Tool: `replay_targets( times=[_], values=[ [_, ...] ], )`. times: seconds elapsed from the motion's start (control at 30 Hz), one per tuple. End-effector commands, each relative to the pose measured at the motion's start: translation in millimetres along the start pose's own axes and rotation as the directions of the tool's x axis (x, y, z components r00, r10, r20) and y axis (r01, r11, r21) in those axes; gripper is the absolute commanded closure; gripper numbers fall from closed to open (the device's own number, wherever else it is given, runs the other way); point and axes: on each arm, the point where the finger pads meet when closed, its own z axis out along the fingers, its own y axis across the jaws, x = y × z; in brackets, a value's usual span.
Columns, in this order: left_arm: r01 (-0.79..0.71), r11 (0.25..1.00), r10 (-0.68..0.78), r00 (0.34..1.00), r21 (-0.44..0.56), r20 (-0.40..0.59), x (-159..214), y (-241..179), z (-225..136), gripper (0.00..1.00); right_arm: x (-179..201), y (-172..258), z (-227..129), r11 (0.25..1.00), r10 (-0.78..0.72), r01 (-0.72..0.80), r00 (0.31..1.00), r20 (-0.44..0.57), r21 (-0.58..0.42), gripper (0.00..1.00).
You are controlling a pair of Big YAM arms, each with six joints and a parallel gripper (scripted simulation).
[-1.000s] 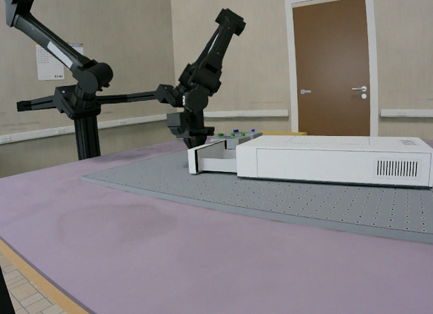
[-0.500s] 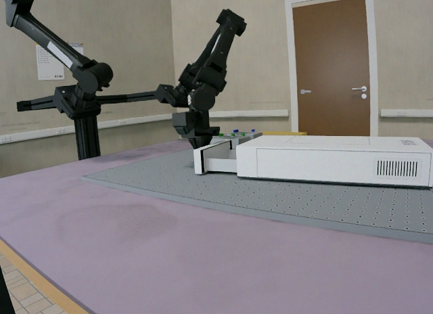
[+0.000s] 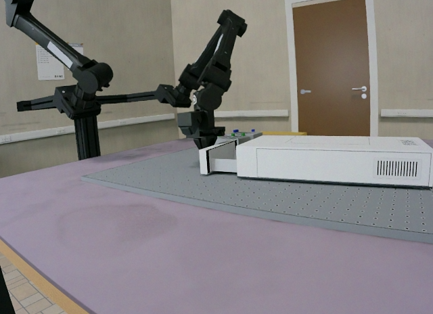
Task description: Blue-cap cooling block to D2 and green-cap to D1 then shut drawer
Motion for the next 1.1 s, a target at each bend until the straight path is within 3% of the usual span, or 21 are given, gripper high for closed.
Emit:
replay_targets(
  times=[0.0,1.07],
  values=[
    [0.019,0.999,-0.018,1.0,-0.026,0.019,-7,30,-10,1.0,-12,-1,1,1.0,-0.001,0.001,1.0,0.018,-0.001,1.0],
    [0.015,1.0,-0.015,1.0,-0.023,0.015,-6,67,-8,1.0,-12,-1,1,1.0,-0.001,0.001,1.0,0.018,-0.001,1.0]
  ],
)
